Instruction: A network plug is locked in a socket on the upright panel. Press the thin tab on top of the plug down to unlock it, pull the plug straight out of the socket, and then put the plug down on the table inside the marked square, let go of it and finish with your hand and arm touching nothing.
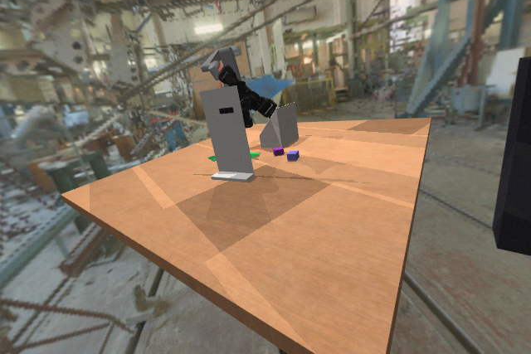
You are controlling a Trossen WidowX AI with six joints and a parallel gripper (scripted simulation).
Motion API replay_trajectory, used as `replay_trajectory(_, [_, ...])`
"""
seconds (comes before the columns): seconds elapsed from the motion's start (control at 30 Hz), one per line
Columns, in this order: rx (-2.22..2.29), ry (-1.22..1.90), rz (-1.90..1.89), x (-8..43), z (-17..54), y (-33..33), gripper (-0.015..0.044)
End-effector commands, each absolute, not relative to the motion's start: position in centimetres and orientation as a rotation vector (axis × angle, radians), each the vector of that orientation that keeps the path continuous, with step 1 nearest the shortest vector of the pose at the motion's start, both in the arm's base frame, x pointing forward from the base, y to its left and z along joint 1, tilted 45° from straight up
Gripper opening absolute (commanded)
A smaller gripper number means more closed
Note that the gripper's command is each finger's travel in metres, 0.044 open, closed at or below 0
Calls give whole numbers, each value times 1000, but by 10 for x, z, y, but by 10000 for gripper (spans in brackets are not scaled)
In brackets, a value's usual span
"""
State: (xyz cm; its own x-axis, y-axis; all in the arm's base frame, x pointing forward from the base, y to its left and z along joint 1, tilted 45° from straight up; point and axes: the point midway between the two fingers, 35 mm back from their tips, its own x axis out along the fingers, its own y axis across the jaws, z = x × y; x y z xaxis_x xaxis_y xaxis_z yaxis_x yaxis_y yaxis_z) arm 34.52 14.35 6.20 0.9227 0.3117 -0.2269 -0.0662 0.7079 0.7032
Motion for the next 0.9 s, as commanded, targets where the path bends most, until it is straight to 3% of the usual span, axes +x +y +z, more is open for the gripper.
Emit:
replay_trajectory(0.0, [763,343,211,342,62,143,0])
replay_trajectory(0.87, [759,345,214,328,61,143,0])
